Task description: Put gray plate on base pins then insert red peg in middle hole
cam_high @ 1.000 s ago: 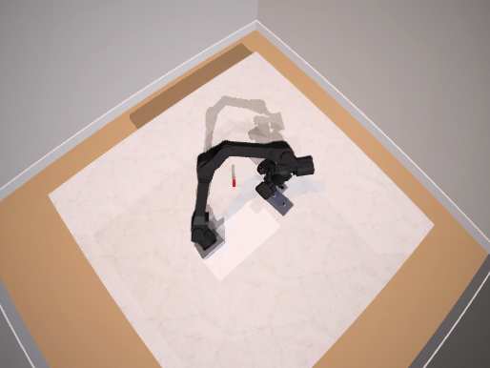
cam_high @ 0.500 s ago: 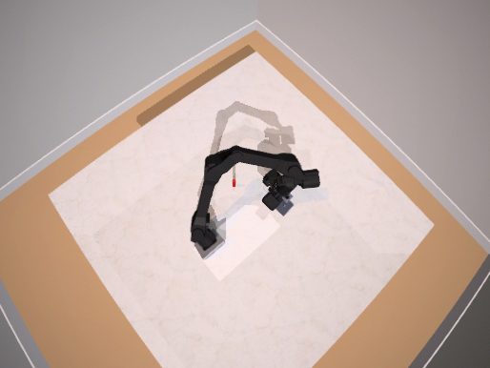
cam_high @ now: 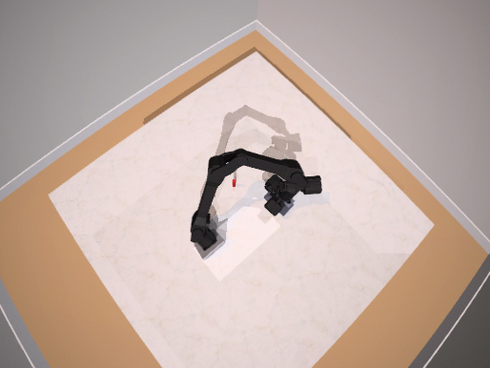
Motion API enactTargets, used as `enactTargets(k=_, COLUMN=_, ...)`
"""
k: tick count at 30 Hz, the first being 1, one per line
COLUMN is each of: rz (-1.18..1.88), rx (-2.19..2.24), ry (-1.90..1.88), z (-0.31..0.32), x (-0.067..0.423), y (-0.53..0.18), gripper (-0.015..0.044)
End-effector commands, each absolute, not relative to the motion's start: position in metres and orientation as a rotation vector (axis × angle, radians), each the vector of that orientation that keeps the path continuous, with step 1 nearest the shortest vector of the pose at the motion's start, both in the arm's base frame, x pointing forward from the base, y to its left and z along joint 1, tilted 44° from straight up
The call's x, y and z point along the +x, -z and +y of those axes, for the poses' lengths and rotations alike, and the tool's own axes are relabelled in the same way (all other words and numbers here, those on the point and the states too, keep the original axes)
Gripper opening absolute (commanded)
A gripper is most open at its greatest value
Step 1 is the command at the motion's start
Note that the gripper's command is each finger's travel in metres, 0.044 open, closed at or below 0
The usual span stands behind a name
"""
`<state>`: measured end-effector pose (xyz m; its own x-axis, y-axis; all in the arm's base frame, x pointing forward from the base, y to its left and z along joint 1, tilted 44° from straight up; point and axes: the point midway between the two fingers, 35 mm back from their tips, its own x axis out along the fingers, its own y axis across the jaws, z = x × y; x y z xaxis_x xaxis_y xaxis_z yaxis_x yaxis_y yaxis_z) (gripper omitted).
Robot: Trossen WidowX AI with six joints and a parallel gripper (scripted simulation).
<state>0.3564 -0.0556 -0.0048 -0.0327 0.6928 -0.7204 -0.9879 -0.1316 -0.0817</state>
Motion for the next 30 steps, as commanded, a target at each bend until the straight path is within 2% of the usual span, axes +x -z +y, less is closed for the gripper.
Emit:
enactTargets(k=1, rz=0.529, rx=-0.745, ry=-1.57, z=-0.056, x=0.356, y=0.006, gripper=0.0)
enactTargets(k=30, rz=0.528, rx=-0.745, ry=-1.57, z=-0.046, x=0.356, y=0.019, gripper=0.0)
